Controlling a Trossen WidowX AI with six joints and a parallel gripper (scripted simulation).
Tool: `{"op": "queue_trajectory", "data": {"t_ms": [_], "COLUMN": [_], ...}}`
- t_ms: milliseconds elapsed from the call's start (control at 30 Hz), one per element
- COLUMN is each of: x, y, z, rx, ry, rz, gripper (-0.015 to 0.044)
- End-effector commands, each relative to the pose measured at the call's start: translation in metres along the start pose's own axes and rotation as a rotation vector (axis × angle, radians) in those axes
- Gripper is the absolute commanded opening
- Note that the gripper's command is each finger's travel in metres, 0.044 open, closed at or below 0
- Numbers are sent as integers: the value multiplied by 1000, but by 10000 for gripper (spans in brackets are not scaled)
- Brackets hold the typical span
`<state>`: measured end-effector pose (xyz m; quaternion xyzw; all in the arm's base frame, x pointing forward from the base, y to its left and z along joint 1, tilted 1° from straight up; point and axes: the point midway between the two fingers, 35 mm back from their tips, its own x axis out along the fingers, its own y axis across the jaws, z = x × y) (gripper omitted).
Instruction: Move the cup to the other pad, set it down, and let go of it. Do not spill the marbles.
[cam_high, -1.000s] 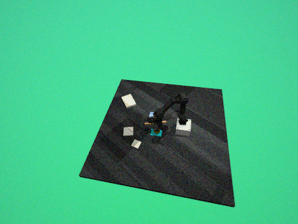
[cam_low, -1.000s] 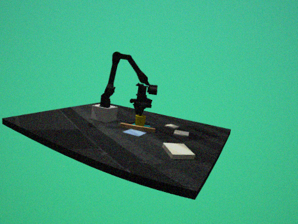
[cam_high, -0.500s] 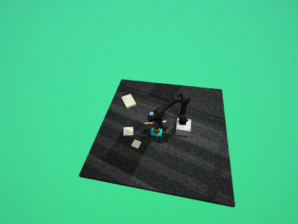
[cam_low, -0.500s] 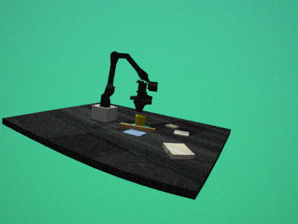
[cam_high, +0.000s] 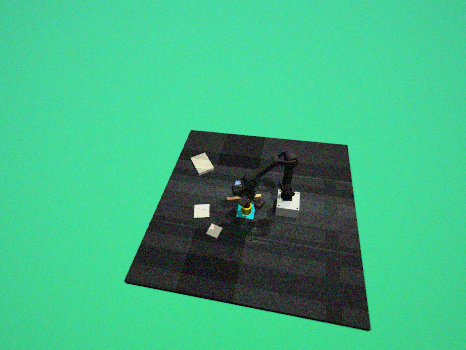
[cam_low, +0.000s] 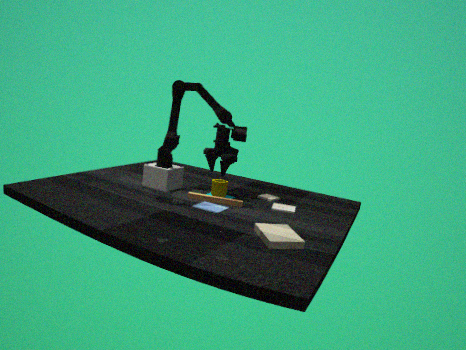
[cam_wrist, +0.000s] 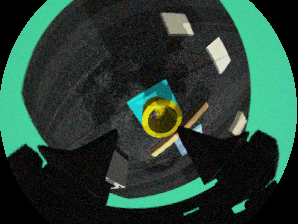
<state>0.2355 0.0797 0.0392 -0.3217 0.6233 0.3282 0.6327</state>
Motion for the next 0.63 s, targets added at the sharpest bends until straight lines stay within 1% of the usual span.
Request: {"op": "queue_trajectory", "data": {"t_ms": [0, 300, 600], "x": [-18, -54, -51], "y": [-2, -1, -2], "z": [2, 1, 2], "rx": [0, 0, 5], "ry": [-10, -12, -11], "rz": [-6, -7, -9], "gripper": [440, 440, 440]}}
